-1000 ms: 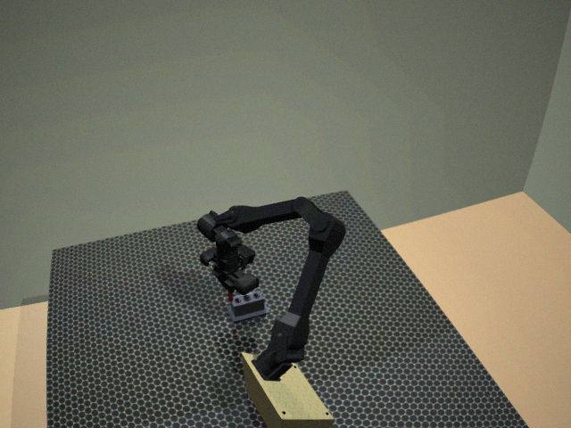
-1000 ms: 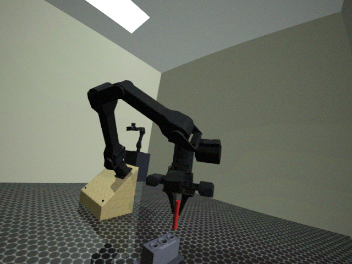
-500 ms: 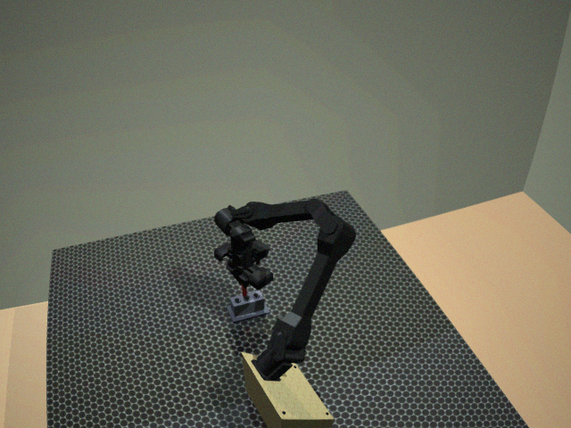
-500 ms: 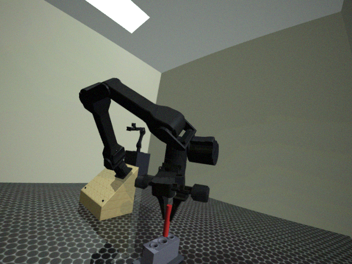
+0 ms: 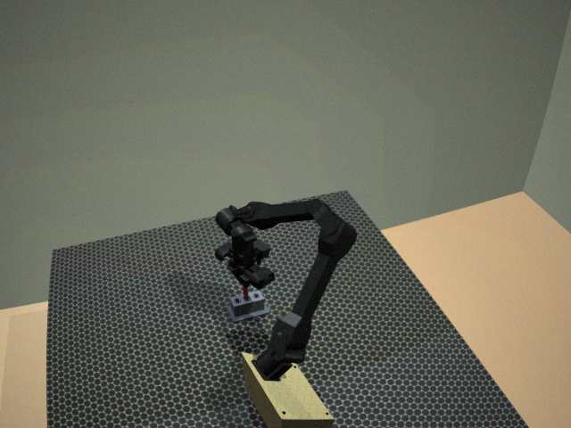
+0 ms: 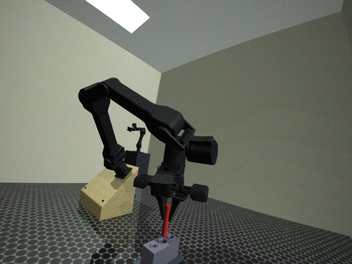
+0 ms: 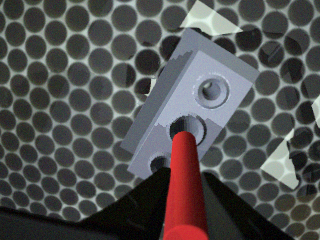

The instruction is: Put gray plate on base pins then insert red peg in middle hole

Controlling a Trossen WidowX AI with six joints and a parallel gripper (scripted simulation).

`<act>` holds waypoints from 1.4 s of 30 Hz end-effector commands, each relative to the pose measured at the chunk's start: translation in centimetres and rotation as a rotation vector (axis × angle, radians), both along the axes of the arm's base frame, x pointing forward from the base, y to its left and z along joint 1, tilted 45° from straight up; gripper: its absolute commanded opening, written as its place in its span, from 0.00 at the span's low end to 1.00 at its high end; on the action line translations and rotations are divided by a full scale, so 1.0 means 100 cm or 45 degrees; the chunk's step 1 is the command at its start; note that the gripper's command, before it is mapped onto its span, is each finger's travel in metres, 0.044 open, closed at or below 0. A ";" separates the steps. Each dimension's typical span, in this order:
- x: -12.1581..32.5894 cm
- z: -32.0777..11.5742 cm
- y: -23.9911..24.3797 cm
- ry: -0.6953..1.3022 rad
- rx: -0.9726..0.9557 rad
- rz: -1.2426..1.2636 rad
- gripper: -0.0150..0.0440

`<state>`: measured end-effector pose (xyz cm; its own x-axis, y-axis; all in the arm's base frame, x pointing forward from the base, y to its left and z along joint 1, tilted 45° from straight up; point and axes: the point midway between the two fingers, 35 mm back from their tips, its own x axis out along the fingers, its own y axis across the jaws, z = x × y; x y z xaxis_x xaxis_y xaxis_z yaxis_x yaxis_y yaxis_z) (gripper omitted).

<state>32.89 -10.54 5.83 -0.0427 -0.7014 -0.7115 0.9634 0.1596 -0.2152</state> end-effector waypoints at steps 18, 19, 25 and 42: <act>-0.001 0.000 -0.001 0.006 -0.007 0.003 0.25; -0.001 0.000 -0.001 0.005 -0.005 0.002 0.25; -0.001 0.000 0.000 0.002 0.000 -0.001 0.25; -0.001 -0.001 -0.003 0.003 -0.001 -0.001 0.25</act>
<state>32.81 -10.72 5.89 -0.0431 -0.7011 -0.7118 0.9646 0.1564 -0.2125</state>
